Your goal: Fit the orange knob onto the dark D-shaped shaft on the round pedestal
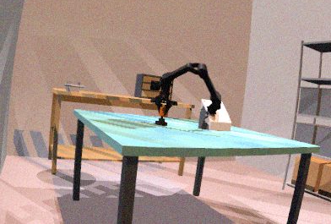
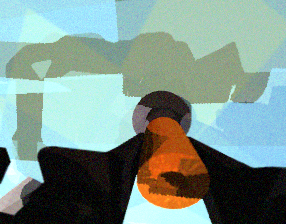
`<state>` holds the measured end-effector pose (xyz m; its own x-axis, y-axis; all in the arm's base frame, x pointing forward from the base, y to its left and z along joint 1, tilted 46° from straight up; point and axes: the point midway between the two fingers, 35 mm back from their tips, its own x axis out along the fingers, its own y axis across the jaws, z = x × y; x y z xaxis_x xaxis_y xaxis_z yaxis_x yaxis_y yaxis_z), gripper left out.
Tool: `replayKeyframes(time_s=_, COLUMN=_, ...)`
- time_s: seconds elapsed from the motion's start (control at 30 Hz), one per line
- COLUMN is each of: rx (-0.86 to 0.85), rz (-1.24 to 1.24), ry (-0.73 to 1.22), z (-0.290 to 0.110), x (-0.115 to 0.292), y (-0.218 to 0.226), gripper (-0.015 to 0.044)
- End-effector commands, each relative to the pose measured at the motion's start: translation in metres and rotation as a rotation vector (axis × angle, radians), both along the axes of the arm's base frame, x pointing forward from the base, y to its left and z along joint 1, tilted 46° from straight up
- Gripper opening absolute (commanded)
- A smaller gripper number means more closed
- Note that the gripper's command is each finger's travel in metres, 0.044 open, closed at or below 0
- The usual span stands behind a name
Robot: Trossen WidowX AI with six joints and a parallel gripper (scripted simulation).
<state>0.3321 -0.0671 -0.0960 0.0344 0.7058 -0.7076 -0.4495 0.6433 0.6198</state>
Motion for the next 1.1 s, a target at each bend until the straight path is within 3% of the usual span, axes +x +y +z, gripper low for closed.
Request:
replayKeyframes(time_s=0.0, rx=0.002, rz=0.004, ry=-0.009, z=0.0, x=0.001, y=0.0007, gripper=0.0)
replayKeyframes(time_s=0.23, rx=0.002, rz=0.01, ry=-0.016, z=0.0032, x=0.0021, y=-0.0033, gripper=0.0)
replayKeyframes(time_s=0.47, rx=-0.005, rz=0.152, ry=-0.157, z=0.0016, x=0.002, y=-0.0023, gripper=0.0)
replayKeyframes(time_s=1.07, rx=-0.005, rz=0.152, ry=-0.157, z=0.0, x=0.0012, y=0.0006, gripper=0.0)
